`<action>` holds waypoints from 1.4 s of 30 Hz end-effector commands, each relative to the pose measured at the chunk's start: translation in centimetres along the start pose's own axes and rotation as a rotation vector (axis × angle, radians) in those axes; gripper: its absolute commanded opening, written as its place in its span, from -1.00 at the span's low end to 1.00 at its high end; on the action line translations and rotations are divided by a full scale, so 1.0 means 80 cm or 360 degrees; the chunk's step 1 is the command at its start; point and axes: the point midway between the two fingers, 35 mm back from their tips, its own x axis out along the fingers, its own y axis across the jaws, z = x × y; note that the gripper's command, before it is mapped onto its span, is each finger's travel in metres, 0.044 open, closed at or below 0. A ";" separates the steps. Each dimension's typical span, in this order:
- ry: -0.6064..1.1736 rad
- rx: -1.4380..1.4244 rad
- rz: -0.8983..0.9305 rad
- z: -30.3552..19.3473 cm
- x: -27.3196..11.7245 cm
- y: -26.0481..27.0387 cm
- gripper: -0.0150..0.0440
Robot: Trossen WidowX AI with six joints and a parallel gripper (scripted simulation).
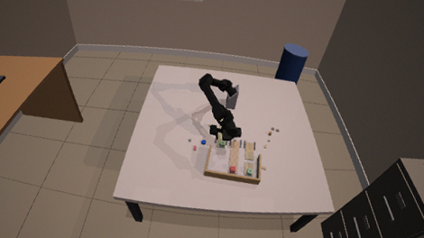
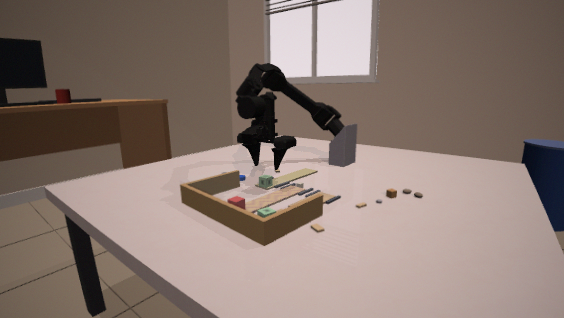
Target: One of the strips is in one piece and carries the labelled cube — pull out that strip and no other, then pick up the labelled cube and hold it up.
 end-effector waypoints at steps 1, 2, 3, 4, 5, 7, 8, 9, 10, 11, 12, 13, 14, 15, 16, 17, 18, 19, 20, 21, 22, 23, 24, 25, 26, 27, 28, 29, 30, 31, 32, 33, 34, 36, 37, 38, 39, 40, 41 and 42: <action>-0.0005 -0.0002 -0.0004 0.004 0.005 -0.001 0.47; -0.0005 -0.0002 -0.0004 0.004 0.007 -0.001 0.38; -0.0005 -0.0002 -0.0004 0.004 0.009 -0.001 0.36; -0.0005 -0.0002 -0.0004 0.004 0.011 -0.001 0.36; -0.0006 -0.0002 -0.0003 0.005 0.013 -0.001 0.36; -0.0006 -0.0002 -0.0003 0.005 0.017 -0.001 0.36; -0.0006 -0.0002 -0.0003 0.005 0.019 -0.001 0.36; -0.0006 -0.0002 -0.0004 0.005 0.021 -0.001 0.36; -0.0006 -0.0002 -0.0004 0.005 0.023 -0.001 0.36; -0.0006 -0.0002 -0.0004 0.005 0.025 -0.001 0.36; -0.0006 -0.0002 -0.0004 0.005 0.028 -0.001 0.36; -0.0006 -0.0002 -0.0004 0.005 0.030 -0.001 0.36; -0.0006 -0.0002 -0.0004 0.005 0.032 -0.001 0.36; -0.0006 -0.0002 -0.0004 0.005 0.034 -0.001 0.36; -0.0006 -0.0002 -0.0004 0.005 0.036 -0.001 0.36; -0.0006 -0.0002 -0.0004 0.005 0.038 -0.001 0.36; -0.0006 -0.0002 -0.0005 0.005 0.040 -0.001 0.36; -0.0006 -0.0002 -0.0005 0.005 0.042 -0.001 0.36; -0.0006 -0.0002 -0.0005 0.005 0.044 -0.001 0.36; -0.0006 -0.0002 -0.0005 0.004 0.046 -0.001 0.36; -0.0005 -0.0002 -0.0005 0.004 0.048 -0.001 0.36; -0.0005 -0.0002 -0.0006 0.004 0.050 -0.001 0.36; -0.0005 -0.0002 -0.0006 0.004 0.052 -0.001 0.36; -0.0005 -0.0002 -0.0006 0.004 0.054 -0.001 0.36; -0.0005 -0.0002 -0.0006 0.004 0.056 -0.001 0.36; -0.0005 -0.0002 -0.0007 0.004 0.058 -0.002 0.36; -0.0005 -0.0002 -0.0007 0.004 0.060 -0.002 0.36; -0.0005 -0.0002 -0.0007 0.003 0.062 -0.002 0.36; -0.0005 -0.0002 -0.0008 0.003 0.064 -0.002 0.36; -0.0005 -0.0002 -0.0008 0.003 0.065 -0.002 0.36; -0.0005 -0.0002 -0.0008 0.003 0.065 -0.002 0.36; -0.0003 0.0010 -0.0002 0.004 0.062 -0.003 0.27; -0.0003 0.0010 -0.0002 0.004 0.062 -0.003 0.18; -0.0003 0.0010 -0.0002 0.004 0.062 -0.003 0.00; -0.0003 0.0010 -0.0002 0.004 0.062 -0.003 -0.02; -0.0003 0.0010 -0.0002 0.004 0.062 -0.003 -0.04; -0.0003 0.0010 -0.0002 0.004 0.062 -0.003 -0.07; -0.0003 0.0010 -0.0002 0.004 0.062 -0.003 -0.09; -0.0003 0.0010 -0.0002 0.004 0.062 -0.003 -0.11; -0.0003 0.0010 -0.0002 0.004 0.062 -0.003 -0.14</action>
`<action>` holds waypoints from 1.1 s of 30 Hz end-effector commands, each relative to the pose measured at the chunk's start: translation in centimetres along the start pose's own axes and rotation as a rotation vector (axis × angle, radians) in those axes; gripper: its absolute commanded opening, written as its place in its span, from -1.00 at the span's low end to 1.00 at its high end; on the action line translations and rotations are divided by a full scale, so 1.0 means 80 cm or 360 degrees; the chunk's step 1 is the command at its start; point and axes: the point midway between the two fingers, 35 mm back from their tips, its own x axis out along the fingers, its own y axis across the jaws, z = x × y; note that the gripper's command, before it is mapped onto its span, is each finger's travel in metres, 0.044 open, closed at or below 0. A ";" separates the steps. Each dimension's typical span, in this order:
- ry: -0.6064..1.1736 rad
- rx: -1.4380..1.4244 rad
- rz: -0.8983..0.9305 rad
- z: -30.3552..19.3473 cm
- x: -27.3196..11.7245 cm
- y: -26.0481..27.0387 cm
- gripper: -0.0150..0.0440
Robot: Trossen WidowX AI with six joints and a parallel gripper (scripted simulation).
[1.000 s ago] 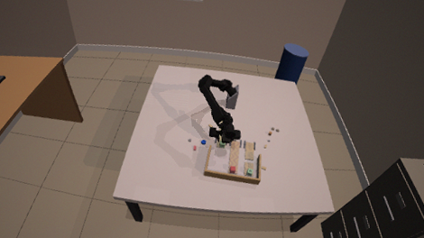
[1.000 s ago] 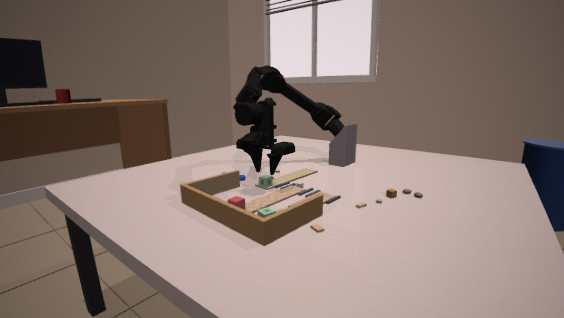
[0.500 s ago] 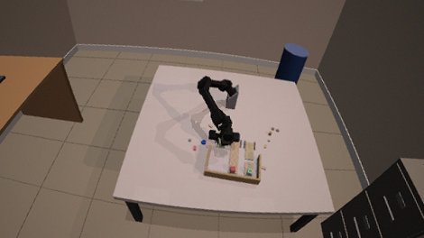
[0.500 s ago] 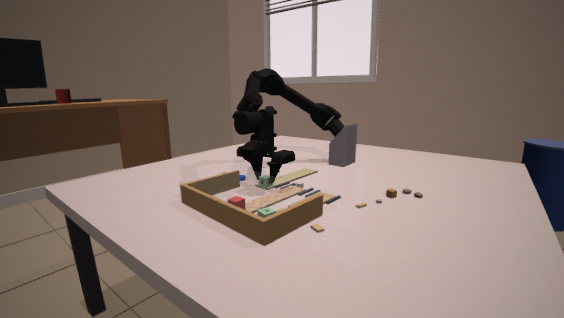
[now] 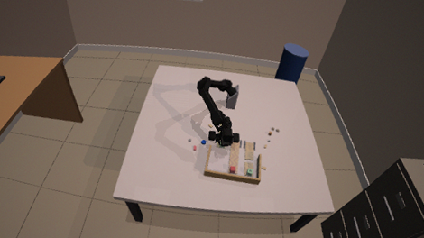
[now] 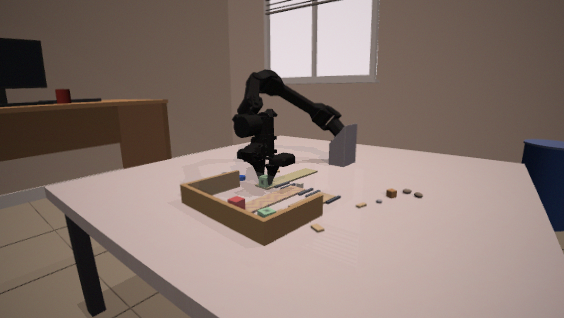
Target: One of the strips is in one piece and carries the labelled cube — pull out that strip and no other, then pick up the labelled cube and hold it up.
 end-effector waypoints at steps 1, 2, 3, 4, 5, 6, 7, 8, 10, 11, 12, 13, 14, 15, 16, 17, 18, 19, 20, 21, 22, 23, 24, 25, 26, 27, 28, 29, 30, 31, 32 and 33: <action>-0.0002 0.0001 0.0000 0.000 -0.001 0.000 -0.16; -0.0002 0.0001 0.0000 0.000 -0.001 0.000 -0.25; -0.0002 0.0001 0.0000 0.000 -0.001 0.000 -0.34; -0.0002 0.0001 0.0000 0.000 -0.002 0.000 -0.42; -0.0002 0.0000 0.0001 -0.002 -0.003 0.001 -0.49; -0.0002 -0.0001 0.0001 -0.006 -0.007 0.002 -0.49; -0.0002 -0.0002 0.0001 -0.011 -0.011 0.003 -0.49; -0.0002 -0.0003 0.0002 -0.016 -0.015 0.003 -0.49; -0.0002 -0.0005 0.0002 -0.025 -0.022 0.005 -0.49; -0.0002 -0.0006 0.0002 -0.030 -0.026 0.006 -0.49; -0.0002 -0.0007 0.0002 -0.035 -0.029 0.007 -0.49; -0.0002 -0.0008 0.0002 -0.041 -0.033 0.008 -0.49; -0.0002 -0.0009 0.0001 -0.046 -0.036 0.009 -0.49; -0.0001 -0.0010 0.0001 -0.051 -0.039 0.009 -0.49; -0.0001 -0.0011 0.0000 -0.056 -0.043 0.010 -0.49; -0.0001 -0.0012 0.0000 -0.061 -0.046 0.011 -0.49; -0.0001 -0.0014 -0.0001 -0.067 -0.049 0.011 -0.49; -0.0001 -0.0014 -0.0002 -0.071 -0.051 0.012 -0.49; -0.0001 -0.0015 -0.0002 -0.074 -0.053 0.012 -0.49; -0.0001 -0.0015 -0.0002 -0.075 -0.053 0.012 -0.49; -0.0001 -0.0015 -0.0002 -0.075 -0.053 0.012 -0.49; -0.0001 -0.0015 -0.0002 -0.075 -0.053 0.012 -0.49; -0.0001 -0.0015 -0.0002 -0.077 -0.053 0.012 -0.49; -0.0001 -0.0015 -0.0002 -0.081 -0.053 0.013 -0.49; 0.0000 -0.0016 -0.0002 -0.086 -0.054 0.014 -0.49; 0.0000 -0.0016 -0.0002 -0.090 -0.054 0.015 -0.49; 0.0000 -0.0016 -0.0002 -0.095 -0.054 0.015 -0.49; 0.0000 -0.0016 -0.0002 -0.099 -0.054 0.016 -0.49; 0.0000 -0.0016 -0.0002 -0.104 -0.054 0.017 -0.49; 0.0000 -0.0017 -0.0001 -0.109 -0.054 0.018 -0.49; 0.0001 -0.0017 -0.0001 -0.113 -0.054 0.018 -0.49; 0.0001 -0.0017 -0.0001 -0.118 -0.054 0.019 -0.49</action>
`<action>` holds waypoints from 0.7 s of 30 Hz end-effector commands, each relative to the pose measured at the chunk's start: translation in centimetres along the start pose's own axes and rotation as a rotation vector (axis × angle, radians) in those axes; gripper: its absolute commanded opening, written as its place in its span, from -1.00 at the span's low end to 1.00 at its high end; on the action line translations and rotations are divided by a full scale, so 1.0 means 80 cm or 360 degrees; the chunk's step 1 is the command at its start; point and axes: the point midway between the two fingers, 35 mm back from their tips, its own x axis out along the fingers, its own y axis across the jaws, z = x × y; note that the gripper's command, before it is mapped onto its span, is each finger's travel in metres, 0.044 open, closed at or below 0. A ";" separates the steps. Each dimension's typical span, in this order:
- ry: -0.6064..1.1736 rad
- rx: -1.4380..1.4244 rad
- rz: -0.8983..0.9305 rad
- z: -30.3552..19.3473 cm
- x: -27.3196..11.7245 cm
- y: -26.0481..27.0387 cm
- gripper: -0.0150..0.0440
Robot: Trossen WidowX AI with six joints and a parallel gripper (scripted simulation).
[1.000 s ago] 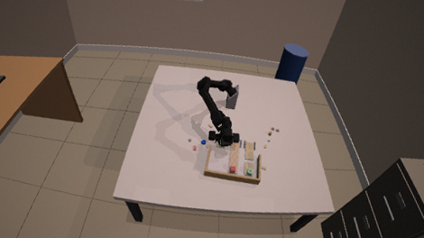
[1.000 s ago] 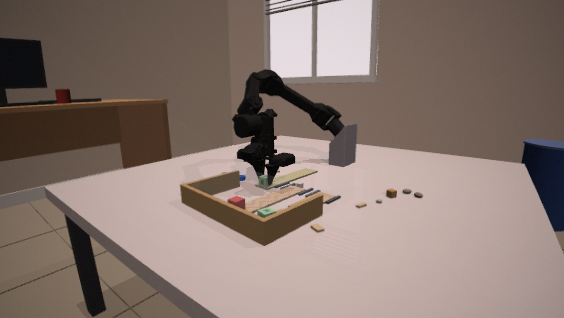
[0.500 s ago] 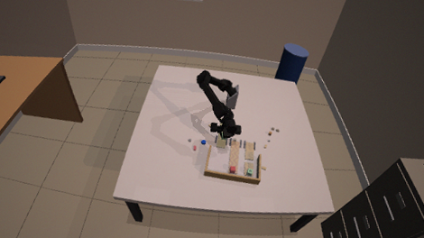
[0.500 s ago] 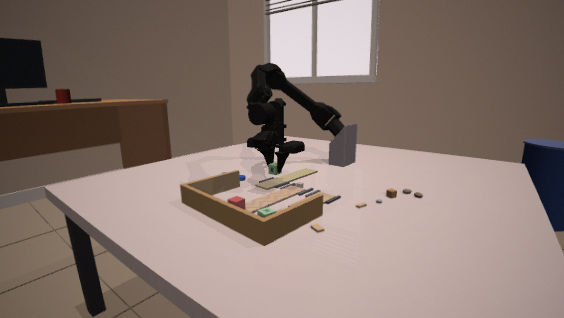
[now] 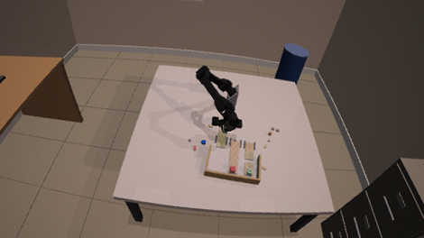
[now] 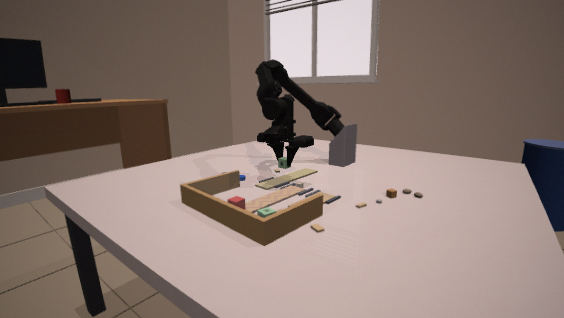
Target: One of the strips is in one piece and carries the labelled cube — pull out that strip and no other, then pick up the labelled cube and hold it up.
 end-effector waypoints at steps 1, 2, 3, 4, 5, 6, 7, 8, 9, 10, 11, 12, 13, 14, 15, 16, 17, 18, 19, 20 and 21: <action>-0.0006 0.0004 0.0005 -0.018 -0.002 0.004 -0.49; -0.0006 0.0004 0.0005 -0.023 -0.002 0.005 -0.49; -0.0006 0.0004 0.0005 -0.028 -0.001 0.005 -0.49; -0.0006 0.0004 0.0005 -0.032 -0.001 0.006 -0.49; -0.0005 0.0003 0.0005 -0.034 -0.001 0.006 -0.49; -0.0005 0.0003 0.0005 -0.035 -0.001 0.006 -0.49; -0.0005 0.0003 0.0005 -0.035 -0.002 0.006 -0.49; -0.0006 0.0003 0.0006 -0.035 -0.006 0.006 -0.49; -0.0006 0.0003 0.0007 -0.034 -0.012 0.006 -0.49; -0.0006 0.0003 0.0008 -0.034 -0.019 0.007 -0.49; -0.0006 0.0003 0.0008 -0.034 -0.027 0.007 -0.49; -0.0006 0.0003 0.0008 -0.034 -0.035 0.007 -0.49; -0.0005 0.0003 0.0008 -0.035 -0.041 0.006 -0.49; -0.0005 0.0003 0.0008 -0.035 -0.045 0.006 -0.49; -0.0005 0.0003 0.0008 -0.035 -0.046 0.006 -0.49; -0.0005 0.0003 0.0008 -0.035 -0.046 0.006 -0.49; -0.0005 0.0003 0.0008 -0.035 -0.046 0.006 -0.49; -0.0005 0.0003 0.0008 -0.035 -0.046 0.006 -0.49; -0.0005 0.0003 0.0008 -0.035 -0.046 0.006 -0.49; -0.0005 0.0003 0.0008 -0.035 -0.046 0.006 -0.49; -0.0005 0.0003 0.0008 -0.035 -0.046 0.006 -0.49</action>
